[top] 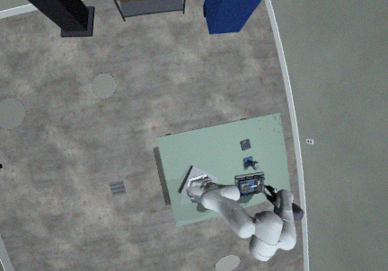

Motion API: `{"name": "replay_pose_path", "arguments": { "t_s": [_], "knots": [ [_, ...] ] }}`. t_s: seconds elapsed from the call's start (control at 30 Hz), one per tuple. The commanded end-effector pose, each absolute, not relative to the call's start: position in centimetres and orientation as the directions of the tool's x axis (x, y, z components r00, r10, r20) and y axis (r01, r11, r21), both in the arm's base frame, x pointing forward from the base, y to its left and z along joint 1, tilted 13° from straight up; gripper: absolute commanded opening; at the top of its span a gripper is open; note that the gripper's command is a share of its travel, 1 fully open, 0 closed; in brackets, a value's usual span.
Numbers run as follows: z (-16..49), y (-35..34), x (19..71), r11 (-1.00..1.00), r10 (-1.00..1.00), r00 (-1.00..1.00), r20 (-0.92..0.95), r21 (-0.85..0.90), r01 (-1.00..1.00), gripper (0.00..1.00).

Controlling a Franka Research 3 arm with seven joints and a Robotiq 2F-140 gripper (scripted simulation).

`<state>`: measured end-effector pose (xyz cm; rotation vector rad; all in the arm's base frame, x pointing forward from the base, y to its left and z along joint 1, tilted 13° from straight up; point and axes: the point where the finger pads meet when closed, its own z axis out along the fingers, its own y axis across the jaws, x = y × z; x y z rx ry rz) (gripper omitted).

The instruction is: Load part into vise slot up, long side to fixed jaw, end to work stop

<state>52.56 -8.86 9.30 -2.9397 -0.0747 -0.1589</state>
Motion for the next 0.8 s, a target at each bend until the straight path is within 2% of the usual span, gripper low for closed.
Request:
{"name": "replay_pose_path", "arguments": {
  "t_s": [0.0,0.77],
  "knots": [
    [9.21,-8.87,52.66,-0.980,0.035,0.993,0.114,-0.192,0.056,0.00],
    [8.55,-8.74,52.72,-0.980,0.035,0.993,0.114,-0.192,0.057,0.00]
  ]
}}
